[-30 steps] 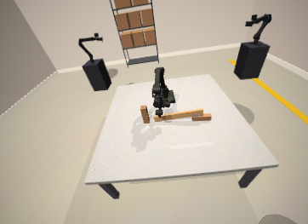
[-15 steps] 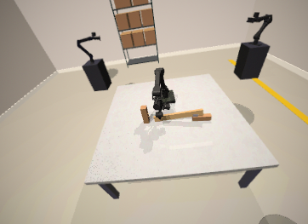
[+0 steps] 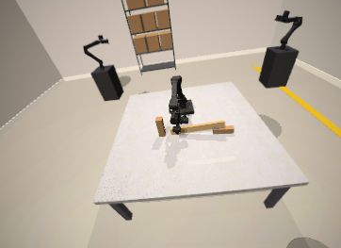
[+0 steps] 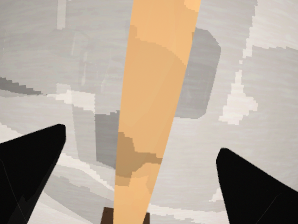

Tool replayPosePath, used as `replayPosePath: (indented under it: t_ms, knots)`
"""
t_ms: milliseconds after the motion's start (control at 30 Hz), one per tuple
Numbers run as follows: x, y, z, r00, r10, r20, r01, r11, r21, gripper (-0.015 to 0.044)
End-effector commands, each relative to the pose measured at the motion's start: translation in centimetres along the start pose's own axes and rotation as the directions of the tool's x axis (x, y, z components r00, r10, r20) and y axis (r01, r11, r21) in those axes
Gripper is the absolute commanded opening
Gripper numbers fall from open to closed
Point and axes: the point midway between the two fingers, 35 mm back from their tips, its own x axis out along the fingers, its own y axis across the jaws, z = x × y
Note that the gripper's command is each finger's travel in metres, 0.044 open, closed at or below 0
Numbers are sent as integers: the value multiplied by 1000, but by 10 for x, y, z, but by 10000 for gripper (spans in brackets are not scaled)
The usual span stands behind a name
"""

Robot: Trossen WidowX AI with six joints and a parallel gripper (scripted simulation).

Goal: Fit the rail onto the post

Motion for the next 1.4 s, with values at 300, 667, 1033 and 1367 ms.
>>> replayPosePath:
  t_ms: [300,667,1033,1367]
  knots:
    - [23,3,1,1000,5,4,-4,1000,-4,440]
    - [24,3,1,1000,4,4,-4,1000,-4,204]
    - [24,3,1,1000,4,4,-4,1000,-4,13]
    - [24,3,1,1000,4,4,-4,1000,-4,0]
